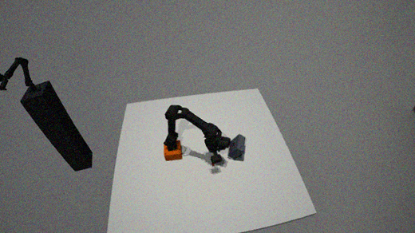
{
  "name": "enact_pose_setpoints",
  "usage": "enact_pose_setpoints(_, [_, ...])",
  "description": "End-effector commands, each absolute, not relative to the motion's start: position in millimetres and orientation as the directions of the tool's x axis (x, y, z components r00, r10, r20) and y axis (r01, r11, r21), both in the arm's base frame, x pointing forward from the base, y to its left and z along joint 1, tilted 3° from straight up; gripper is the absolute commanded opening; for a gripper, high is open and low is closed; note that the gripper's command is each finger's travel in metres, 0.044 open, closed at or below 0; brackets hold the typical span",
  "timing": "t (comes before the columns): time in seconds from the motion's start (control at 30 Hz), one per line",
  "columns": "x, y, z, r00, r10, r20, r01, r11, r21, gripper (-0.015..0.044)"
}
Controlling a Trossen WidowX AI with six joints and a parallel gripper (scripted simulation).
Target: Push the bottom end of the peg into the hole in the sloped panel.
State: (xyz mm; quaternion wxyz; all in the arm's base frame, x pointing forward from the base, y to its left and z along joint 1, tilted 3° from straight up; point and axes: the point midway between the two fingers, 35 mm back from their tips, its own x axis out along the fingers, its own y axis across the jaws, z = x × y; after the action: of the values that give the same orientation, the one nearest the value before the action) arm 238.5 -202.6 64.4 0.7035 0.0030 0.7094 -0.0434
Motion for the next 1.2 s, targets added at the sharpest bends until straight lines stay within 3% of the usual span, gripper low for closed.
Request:
enact_pose_setpoints(0.0, [239, -202, 56, -0.011, -0.049, -0.999, 0.059, 0.997, -0.05, 0.044])
enact_pose_setpoints(1.13, [237, -204, 6, -0.012, -0.049, -0.999, 0.059, 0.997, -0.05, 0.044])
enact_pose_setpoints(1.17, [237, -205, 10, -0.014, -0.054, -0.998, 0.064, 0.996, -0.055, 0.0414])
